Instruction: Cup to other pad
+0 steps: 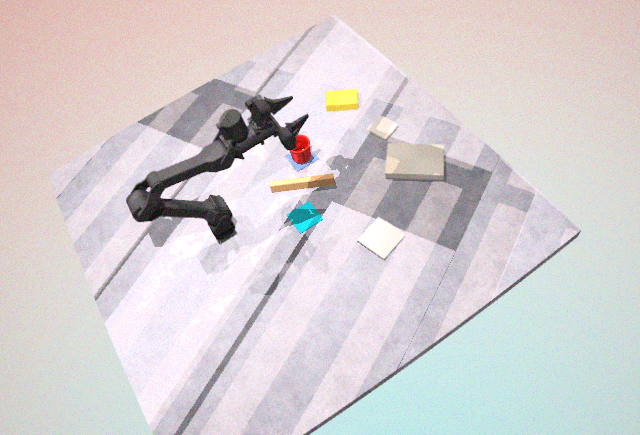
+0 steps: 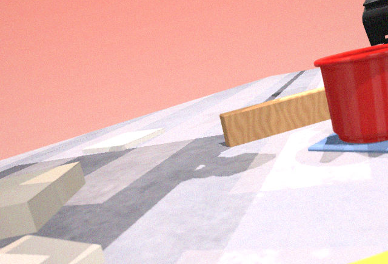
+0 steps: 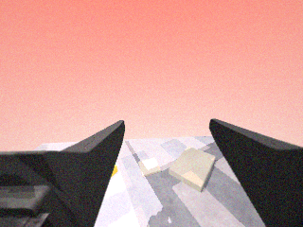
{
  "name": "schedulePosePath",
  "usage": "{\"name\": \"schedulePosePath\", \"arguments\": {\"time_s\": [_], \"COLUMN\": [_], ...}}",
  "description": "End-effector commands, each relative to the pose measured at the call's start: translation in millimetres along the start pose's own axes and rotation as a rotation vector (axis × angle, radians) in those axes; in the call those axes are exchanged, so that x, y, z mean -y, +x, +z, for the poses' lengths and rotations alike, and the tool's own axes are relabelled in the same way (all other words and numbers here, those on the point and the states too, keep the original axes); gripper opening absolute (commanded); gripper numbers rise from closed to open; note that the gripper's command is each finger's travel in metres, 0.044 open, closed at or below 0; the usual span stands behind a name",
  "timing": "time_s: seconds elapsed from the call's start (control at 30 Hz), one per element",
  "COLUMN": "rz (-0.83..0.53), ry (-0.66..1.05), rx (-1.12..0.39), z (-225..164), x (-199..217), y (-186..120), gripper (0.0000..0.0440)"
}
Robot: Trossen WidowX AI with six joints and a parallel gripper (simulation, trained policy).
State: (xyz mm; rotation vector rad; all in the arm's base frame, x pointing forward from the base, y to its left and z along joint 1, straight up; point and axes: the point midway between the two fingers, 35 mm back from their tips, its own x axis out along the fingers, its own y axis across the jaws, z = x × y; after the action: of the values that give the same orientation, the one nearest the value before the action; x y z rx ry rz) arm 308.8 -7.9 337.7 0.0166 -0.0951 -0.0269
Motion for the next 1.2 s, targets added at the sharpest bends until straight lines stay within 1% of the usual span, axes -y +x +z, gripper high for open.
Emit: {"name": "schedulePosePath", "arguments": {"time_s": [0.0, 0.37, 0.43, 0.5, 0.53, 0.63, 0.7, 1.17], "rz": [0.002, 0.01, 0.011, 0.013, 0.015, 0.021, 0.026, 0.043], "ry": [0.0, 0.024, 0.035, 0.048, 0.056, 0.084, 0.103, 0.237], "rx": [-0.001, -0.066, -0.084, -0.1, -0.108, -0.133, -0.151, -0.301], "z": [1, 6, 6, 7, 7, 9, 10, 10], "x": [-1, -6, -6, -8, -9, -12, -14, -29], "y": [1, 9, 12, 14, 16, 20, 23, 40], "gripper": [0.0374, 0.0086, 0.0047, 0.0051, 0.0063, 0.0116, 0.0134, 0.0127]}}
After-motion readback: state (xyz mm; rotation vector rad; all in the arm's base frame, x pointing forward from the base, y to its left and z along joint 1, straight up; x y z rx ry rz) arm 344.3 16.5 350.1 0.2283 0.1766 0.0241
